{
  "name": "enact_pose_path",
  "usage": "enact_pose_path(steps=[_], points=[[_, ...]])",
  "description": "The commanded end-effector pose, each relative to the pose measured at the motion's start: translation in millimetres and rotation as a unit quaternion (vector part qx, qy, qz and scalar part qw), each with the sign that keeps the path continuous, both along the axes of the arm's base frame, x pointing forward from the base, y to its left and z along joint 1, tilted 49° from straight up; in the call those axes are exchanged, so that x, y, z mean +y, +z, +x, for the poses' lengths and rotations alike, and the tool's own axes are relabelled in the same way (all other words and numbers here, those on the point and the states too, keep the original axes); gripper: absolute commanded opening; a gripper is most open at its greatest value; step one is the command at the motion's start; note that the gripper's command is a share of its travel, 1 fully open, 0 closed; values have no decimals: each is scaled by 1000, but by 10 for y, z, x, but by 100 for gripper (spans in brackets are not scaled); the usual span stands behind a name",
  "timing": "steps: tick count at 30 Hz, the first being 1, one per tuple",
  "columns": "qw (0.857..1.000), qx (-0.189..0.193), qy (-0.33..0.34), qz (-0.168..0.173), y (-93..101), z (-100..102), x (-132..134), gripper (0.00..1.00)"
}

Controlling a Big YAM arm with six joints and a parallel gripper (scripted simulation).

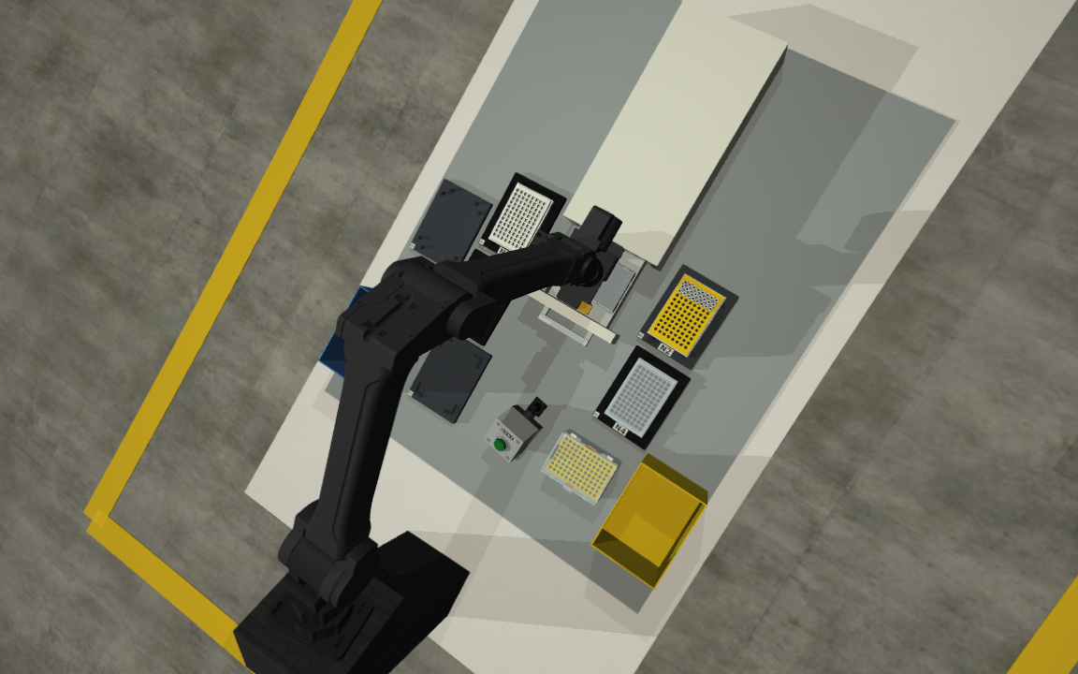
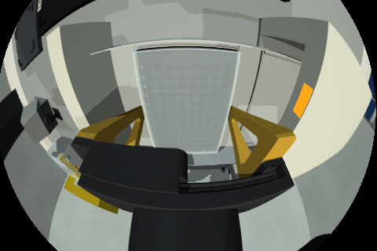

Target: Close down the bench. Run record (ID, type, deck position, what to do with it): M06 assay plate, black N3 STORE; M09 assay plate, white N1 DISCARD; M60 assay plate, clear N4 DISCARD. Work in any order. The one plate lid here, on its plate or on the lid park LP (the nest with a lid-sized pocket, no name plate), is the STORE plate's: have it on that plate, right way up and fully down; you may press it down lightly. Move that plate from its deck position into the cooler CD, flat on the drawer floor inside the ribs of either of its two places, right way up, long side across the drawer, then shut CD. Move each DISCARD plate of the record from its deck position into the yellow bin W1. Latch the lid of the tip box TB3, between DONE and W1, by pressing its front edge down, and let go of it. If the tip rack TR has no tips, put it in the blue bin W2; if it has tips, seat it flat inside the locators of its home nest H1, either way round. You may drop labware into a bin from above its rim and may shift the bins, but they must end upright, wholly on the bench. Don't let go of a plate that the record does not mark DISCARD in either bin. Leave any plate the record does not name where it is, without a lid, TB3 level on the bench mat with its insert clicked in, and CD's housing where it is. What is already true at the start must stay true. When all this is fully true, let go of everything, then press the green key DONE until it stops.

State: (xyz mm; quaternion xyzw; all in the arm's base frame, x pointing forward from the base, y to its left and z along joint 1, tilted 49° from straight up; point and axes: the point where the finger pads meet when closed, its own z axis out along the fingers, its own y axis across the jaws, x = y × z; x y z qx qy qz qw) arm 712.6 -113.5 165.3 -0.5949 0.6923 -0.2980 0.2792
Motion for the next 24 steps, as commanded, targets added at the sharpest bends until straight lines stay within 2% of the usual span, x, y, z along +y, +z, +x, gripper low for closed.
enact_pose_path(steps=[1, 17, 19, 21, 24], points=[[1000, -16, 1, 1, 113, 145, 59, 100], [1000, -14, 1, 1, 116, 129, 57, 100], [999, -33, 1, -2, 450, 68, 60, 100], [1000, -22, 1, 0, 359, -10, 66, 100], [1000, -25, 1, -1, 373, -13, 64, 100]])
